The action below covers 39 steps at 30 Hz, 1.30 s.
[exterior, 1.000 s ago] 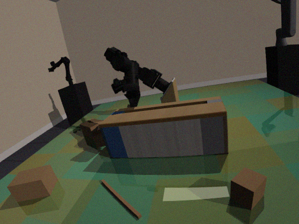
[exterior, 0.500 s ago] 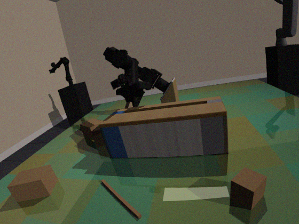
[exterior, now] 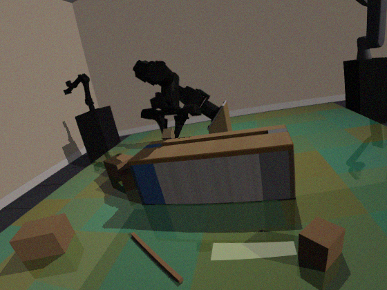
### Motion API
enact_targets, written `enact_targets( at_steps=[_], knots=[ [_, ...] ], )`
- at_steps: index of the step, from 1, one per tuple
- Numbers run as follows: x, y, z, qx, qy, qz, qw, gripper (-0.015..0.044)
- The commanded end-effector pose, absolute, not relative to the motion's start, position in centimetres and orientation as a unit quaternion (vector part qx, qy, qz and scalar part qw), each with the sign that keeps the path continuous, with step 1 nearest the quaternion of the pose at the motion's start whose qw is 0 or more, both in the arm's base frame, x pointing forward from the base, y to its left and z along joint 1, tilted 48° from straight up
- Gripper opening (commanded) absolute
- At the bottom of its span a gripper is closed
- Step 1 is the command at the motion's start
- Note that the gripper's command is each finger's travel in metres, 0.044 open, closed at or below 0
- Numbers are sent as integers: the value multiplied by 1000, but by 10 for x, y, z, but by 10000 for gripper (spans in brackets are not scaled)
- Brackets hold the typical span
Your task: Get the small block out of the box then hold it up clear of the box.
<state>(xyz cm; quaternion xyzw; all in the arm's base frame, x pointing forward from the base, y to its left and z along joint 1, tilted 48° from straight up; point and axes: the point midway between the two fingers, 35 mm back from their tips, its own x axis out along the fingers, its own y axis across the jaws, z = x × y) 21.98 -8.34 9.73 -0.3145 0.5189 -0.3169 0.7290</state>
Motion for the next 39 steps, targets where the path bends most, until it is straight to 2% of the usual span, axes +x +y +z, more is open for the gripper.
enact_targets(
  at_steps=[1,19,39],
  knots=[
    [222,-81,102,-378,539,-276,700,0],
    [222,-72,111,-610,598,-79,514,0],
    [224,-62,124,-771,578,145,223,0]
  ],
)
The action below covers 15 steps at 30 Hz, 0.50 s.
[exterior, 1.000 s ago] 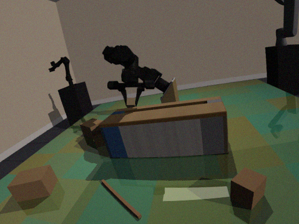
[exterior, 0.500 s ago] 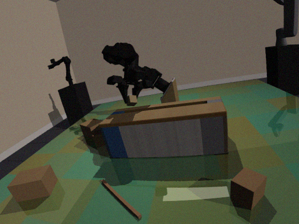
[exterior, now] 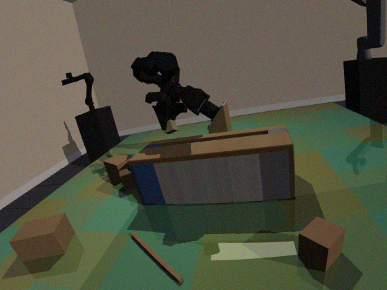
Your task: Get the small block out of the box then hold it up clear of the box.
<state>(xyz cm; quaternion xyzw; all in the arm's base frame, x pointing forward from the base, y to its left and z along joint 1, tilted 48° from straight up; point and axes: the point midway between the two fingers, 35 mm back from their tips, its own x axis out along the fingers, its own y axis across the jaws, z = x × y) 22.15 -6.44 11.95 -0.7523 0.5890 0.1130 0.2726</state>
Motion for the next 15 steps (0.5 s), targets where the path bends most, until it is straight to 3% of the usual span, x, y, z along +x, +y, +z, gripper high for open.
enact_targets(
  at_steps=[1,15],
  knots=[
    [224,-62,124,-776,575,155,207,0],
    [225,-54,134,-808,509,295,-27,0]
  ],
)
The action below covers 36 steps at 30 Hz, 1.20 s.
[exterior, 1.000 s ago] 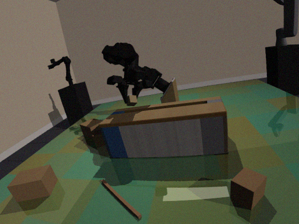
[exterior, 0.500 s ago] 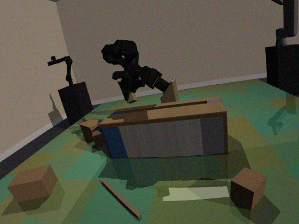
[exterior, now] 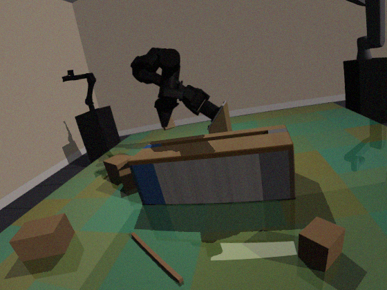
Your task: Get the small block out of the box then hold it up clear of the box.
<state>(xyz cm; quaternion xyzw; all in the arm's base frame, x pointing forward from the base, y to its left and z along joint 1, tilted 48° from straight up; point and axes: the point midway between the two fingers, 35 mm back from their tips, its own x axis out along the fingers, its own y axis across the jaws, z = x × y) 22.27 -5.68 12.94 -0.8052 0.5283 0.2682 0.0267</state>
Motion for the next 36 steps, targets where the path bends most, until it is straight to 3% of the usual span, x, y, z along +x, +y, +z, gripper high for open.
enact_targets(
  at_steps=[1,11,36],
  knots=[
    [225,-54,134,-808,503,304,-44,0],
    [226,-49,141,-788,438,382,-201,0],
    [226,-49,141,-788,437,383,-204,0]
  ],
)
